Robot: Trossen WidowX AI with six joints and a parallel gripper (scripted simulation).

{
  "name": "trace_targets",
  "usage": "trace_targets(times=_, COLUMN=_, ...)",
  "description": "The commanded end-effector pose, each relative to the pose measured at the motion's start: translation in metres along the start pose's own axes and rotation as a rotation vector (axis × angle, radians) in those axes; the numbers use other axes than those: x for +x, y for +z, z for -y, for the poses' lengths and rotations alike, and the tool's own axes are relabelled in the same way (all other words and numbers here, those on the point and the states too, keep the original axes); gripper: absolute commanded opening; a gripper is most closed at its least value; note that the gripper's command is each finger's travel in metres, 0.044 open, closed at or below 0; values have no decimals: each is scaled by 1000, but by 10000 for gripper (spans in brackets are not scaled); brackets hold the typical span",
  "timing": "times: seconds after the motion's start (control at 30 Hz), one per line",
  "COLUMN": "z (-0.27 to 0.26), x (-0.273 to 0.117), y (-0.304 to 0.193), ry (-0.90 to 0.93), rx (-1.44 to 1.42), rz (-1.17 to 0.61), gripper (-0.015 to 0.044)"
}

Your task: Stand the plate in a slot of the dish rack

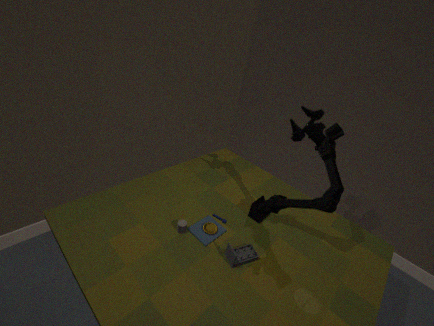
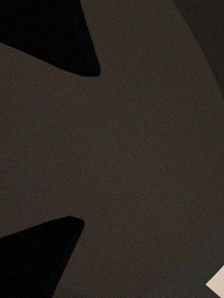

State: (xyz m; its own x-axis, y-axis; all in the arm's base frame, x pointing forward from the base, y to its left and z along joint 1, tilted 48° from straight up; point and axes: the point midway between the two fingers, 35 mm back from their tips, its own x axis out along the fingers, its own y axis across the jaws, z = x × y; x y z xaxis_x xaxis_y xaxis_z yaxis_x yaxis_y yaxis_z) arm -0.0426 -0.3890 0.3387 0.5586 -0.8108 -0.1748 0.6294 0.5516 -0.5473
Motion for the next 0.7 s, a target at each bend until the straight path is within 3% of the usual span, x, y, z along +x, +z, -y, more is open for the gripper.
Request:
trace_targets(times=0.0, z=-17, x=26, y=-4, ry=80, rx=72, rz=-18, gripper=400)
trace_targets(times=0.67, z=-157, x=129, y=-7, ry=559, rx=266, rz=-156, gripper=400)
